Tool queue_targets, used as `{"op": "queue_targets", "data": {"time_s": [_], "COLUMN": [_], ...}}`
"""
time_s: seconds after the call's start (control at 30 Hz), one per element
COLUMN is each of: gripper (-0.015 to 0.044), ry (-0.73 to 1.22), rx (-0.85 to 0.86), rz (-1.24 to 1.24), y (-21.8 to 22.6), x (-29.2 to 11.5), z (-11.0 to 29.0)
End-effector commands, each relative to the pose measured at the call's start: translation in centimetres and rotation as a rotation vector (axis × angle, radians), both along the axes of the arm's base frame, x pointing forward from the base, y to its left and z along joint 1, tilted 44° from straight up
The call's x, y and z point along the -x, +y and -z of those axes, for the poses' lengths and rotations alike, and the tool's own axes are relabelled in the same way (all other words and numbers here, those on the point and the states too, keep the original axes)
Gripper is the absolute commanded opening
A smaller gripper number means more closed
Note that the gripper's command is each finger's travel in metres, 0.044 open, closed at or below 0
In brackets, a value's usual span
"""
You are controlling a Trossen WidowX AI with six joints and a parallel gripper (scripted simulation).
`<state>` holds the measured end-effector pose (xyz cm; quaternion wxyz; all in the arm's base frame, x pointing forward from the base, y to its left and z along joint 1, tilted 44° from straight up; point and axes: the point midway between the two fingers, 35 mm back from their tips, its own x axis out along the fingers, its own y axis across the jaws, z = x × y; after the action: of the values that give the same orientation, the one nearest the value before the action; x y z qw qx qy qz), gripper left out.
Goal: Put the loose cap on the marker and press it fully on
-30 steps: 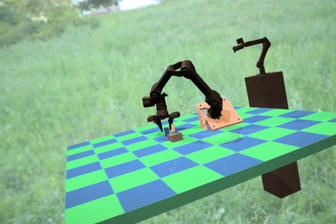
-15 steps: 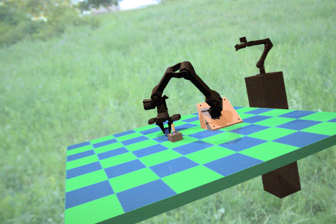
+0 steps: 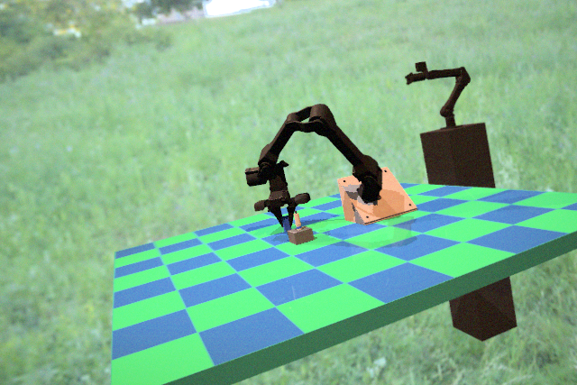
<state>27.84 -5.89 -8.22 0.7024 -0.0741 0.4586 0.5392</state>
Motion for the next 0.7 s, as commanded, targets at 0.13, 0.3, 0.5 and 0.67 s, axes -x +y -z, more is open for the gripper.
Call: {"op": "queue_targets", "data": {"time_s": [0.13,0.3,0.5,0.67], "gripper": [0.0,0.0,0.0,0.0], "ry": [-0.009,-0.009,-0.009,-0.009], "rx": [0.01,0.01,0.01,0.01], "rz": [-0.004,-0.004,-0.004,-0.003], "y": [-2.2,-3.3,-3.3,-2.6], "x": [-0.2,-0.1,-0.2,-0.5], "z": [-2.1,-3.3,-4.1,-5.9]}}
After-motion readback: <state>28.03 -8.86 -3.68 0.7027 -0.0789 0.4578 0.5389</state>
